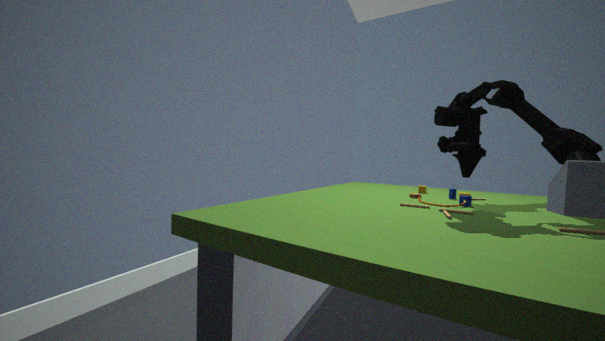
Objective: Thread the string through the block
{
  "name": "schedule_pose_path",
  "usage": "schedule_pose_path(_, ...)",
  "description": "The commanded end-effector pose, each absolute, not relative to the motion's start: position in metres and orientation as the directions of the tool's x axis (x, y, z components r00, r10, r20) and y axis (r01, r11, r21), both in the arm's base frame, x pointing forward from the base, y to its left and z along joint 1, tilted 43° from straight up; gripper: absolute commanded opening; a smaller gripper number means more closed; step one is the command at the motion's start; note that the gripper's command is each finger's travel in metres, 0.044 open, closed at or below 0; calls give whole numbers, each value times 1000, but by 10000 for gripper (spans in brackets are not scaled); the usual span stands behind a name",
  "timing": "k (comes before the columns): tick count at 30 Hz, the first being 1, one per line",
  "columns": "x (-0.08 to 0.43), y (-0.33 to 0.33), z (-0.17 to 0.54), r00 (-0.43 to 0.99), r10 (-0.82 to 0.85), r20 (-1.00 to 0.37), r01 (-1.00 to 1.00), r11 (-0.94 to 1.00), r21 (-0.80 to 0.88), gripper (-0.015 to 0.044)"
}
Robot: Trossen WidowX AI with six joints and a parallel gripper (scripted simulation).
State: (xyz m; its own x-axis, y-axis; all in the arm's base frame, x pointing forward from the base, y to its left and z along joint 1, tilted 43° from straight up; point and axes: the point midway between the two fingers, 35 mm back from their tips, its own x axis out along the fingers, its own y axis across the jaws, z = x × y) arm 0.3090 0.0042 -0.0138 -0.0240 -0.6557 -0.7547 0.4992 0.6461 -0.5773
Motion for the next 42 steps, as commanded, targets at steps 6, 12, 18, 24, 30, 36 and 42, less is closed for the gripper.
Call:
schedule_pose_path(6,299,-11,2,-26,-671,-741,-518,643,-565,122)
schedule_pose_path(12,297,-15,5,-27,-673,-739,-743,508,-436,122)
schedule_pose_path(18,295,-17,7,-28,-674,-738,-905,331,-267,122)
schedule_pose_path(24,295,-18,8,-28,-674,-738,-939,271,-212,122)
schedule_pose_path(30,295,-18,8,-28,-674,-738,-939,271,-212,122)
schedule_pose_path(36,295,-18,8,-28,-674,-738,-939,271,-212,122)
schedule_pose_path(42,295,-18,7,-28,-674,-738,-939,271,-212,122)
